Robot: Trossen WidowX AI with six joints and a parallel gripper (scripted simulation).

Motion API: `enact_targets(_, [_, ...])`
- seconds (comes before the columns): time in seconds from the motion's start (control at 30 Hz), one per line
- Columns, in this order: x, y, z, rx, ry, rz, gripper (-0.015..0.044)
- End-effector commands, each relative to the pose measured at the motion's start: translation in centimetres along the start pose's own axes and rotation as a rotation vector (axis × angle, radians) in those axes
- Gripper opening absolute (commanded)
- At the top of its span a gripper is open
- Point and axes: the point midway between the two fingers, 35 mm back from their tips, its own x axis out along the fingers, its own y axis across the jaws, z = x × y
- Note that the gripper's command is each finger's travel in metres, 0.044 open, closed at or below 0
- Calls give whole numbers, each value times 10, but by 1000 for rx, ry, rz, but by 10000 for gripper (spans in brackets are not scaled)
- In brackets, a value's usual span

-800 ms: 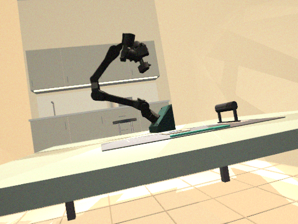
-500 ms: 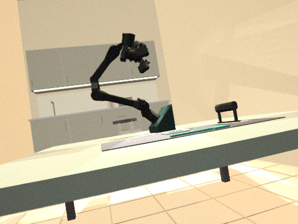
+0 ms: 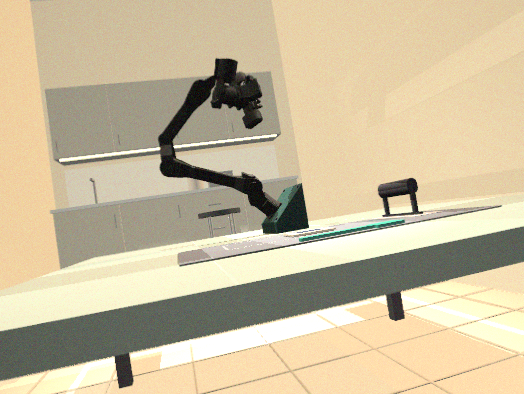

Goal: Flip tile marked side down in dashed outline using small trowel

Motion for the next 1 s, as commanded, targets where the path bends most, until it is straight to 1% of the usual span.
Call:
enact_targets(0.0, [0, 0, 0, 0, 0, 0, 0])
enact_targets(0.43, [0, 0, 0, 0, 0, 0, 0])
enact_targets(0.57, [0, 0, 0, 0, 0, 0, 100])
enact_targets(0.97, [0, 0, 0, 0, 0, 0, 100])
